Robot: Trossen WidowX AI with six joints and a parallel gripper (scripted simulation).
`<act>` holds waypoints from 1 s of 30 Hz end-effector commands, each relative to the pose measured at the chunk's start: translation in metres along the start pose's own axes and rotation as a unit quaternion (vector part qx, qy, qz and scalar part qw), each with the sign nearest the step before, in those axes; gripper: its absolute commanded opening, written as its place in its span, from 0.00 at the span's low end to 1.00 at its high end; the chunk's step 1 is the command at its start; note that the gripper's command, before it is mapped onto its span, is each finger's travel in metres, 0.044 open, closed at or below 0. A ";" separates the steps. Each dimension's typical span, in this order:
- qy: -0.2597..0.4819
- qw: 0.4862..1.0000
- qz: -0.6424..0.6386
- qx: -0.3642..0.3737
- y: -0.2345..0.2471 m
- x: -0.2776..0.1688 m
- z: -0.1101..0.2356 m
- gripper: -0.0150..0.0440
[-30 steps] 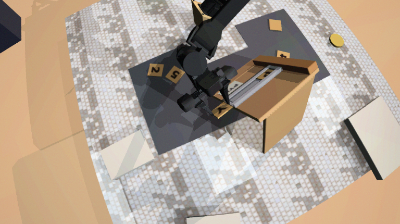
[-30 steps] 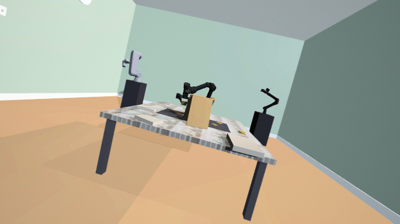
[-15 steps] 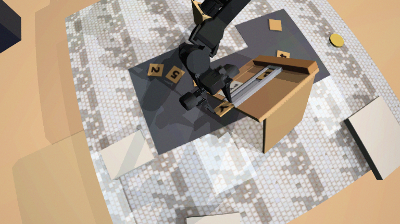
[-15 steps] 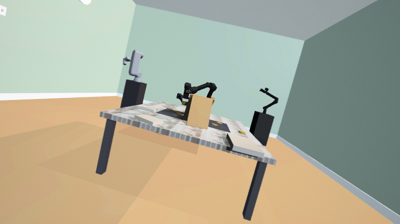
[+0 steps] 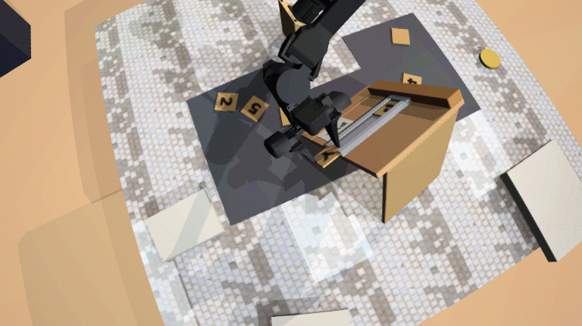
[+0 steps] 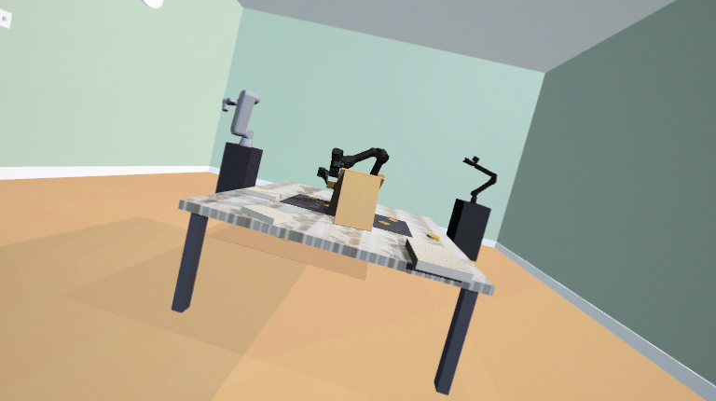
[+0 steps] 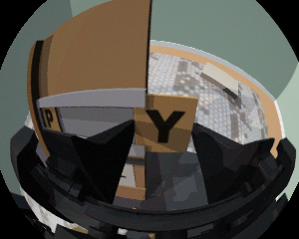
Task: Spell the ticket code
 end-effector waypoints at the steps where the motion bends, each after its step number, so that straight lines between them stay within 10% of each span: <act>1: 0.000 1.000 -0.003 -0.003 0.003 -0.002 0.000 0.25; 30: 0.000 1.000 -0.003 -0.003 0.017 -0.005 0.000 0.25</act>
Point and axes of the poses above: the point midway between the two fingers, 35 mm back from their tips, its own z axis back along the fingers, its own y axis across the jaws, x = y × z, the point moved 9 cm from there along z, back along the fingers, and after that the axes turned 12 degrees about -z, right-handed, at the moved point
